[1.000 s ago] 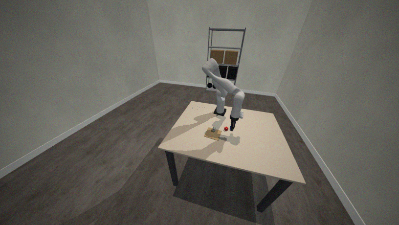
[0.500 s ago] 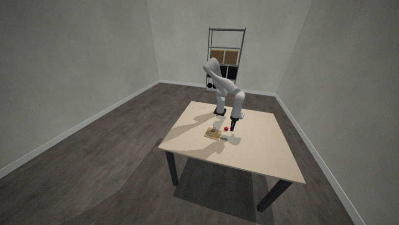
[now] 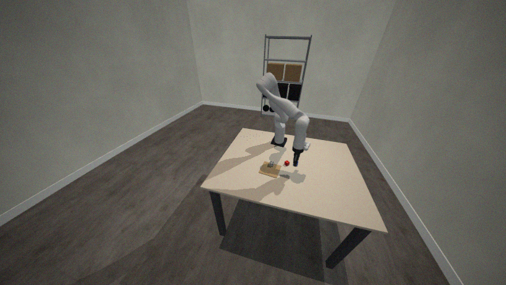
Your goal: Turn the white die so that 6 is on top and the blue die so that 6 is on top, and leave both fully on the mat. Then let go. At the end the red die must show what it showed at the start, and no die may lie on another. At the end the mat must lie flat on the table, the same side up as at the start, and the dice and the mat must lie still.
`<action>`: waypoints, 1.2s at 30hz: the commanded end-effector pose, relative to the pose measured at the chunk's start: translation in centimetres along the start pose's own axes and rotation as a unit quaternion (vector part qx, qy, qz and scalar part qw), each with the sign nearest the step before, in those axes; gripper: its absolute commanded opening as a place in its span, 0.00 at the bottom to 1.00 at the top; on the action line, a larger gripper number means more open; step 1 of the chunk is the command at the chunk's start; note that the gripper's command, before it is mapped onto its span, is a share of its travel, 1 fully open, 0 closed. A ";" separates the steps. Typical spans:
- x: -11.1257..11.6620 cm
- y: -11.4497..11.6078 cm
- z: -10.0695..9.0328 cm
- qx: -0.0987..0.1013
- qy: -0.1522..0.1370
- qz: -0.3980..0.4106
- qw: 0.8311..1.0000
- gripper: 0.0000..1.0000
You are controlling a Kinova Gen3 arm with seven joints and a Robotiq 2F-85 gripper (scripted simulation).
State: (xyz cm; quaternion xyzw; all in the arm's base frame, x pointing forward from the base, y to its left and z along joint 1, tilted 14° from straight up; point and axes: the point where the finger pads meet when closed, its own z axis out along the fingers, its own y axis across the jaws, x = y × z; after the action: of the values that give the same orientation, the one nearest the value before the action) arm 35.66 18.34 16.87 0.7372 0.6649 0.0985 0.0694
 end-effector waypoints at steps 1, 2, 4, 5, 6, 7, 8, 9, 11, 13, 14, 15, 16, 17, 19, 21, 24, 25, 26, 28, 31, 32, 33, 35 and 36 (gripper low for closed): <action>-0.5 0.1 0.0 -0.001 0.016 0.003 1.000 0.26; -0.5 0.1 0.0 -0.001 0.023 0.003 1.000 0.26; -0.5 0.1 0.0 -0.001 0.023 0.003 1.000 0.26; -0.5 0.1 0.0 -0.002 0.031 0.003 1.000 0.26; -0.5 0.1 0.0 -0.002 0.040 0.004 0.999 0.26; -0.5 0.1 0.0 -0.002 0.050 0.003 0.999 0.26; -0.5 0.1 0.1 -0.001 0.061 0.003 0.998 0.26; -0.5 0.1 0.1 -0.001 0.073 0.003 0.997 0.26; -0.6 0.1 0.1 -0.002 0.098 0.003 0.995 0.26; -0.6 0.1 0.1 -0.001 0.127 0.003 0.992 0.26; -0.6 0.1 0.1 -0.001 0.143 0.003 0.990 0.26; -0.6 0.1 0.1 -0.001 0.160 0.003 0.987 0.26; -0.6 0.1 0.0 -0.003 0.178 0.003 0.984 0.26; -0.7 0.1 0.1 -0.001 0.200 0.003 0.980 0.26; -0.7 0.1 0.1 -0.003 0.247 0.003 0.969 0.26; -0.7 0.1 0.1 -0.003 0.247 0.003 0.969 0.26; -0.7 0.1 0.1 -0.003 0.306 0.003 0.952 0.26; -0.8 0.0 0.1 -0.002 0.321 0.003 0.947 0.26; -0.8 0.0 0.2 -0.002 0.336 0.002 0.942 0.26; -0.8 0.0 0.2 -0.003 0.366 0.003 0.931 0.26; -0.8 0.0 0.2 -0.002 0.401 0.002 0.916 0.26; -0.8 0.0 0.2 -0.002 0.411 0.002 0.912 0.26; -0.8 0.0 0.2 -0.003 0.421 0.002 0.907 0.26; -0.8 0.0 0.2 -0.003 0.438 0.002 0.899 0.26; -0.8 0.0 0.2 -0.003 0.446 0.002 0.895 0.26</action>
State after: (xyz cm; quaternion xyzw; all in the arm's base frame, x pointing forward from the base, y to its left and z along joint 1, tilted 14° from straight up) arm 35.63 17.66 16.56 0.6220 0.6433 0.3969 -0.2044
